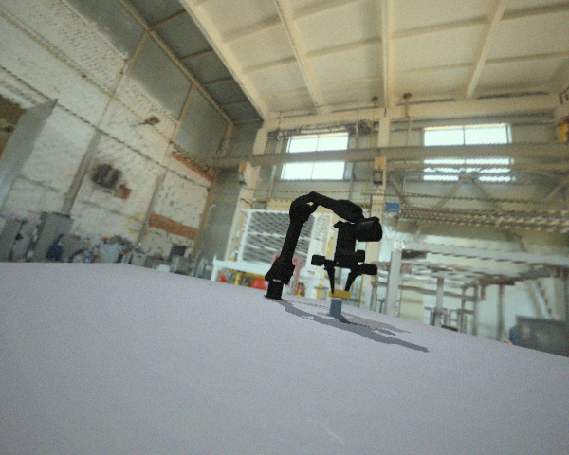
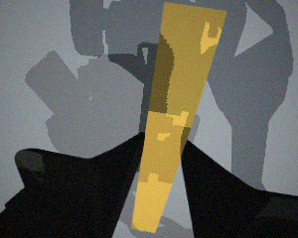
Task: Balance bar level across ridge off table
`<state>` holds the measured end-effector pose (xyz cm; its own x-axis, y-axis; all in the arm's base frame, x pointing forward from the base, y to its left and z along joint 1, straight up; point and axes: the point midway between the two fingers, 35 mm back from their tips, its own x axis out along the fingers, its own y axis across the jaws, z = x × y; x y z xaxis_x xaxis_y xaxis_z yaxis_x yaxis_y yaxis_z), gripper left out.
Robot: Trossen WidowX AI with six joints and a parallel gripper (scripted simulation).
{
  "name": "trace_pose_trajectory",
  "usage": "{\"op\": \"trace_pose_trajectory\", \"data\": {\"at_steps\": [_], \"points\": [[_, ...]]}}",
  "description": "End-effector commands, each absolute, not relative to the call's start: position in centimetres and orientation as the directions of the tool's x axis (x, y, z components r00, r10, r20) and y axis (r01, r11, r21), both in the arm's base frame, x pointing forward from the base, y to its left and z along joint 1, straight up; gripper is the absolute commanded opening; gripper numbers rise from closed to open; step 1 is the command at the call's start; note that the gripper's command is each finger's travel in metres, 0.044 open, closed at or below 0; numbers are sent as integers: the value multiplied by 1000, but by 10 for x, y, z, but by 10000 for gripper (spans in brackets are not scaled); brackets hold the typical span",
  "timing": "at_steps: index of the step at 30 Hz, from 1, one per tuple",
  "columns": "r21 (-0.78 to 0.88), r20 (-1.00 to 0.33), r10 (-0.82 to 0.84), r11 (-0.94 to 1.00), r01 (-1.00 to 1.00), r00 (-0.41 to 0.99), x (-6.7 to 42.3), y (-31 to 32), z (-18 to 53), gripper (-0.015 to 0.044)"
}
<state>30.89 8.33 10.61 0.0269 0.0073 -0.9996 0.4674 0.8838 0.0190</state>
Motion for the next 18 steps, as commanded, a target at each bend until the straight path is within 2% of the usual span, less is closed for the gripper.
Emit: {"op": "trace_pose_trajectory", "data": {"at_steps": [1, 18], "points": [[20, -1000, 8, 881, 472, 28, 309, 83, 105, 0], [20, -1000, 8, 881, 472, 28, 309, 83, 104, 0]]}}
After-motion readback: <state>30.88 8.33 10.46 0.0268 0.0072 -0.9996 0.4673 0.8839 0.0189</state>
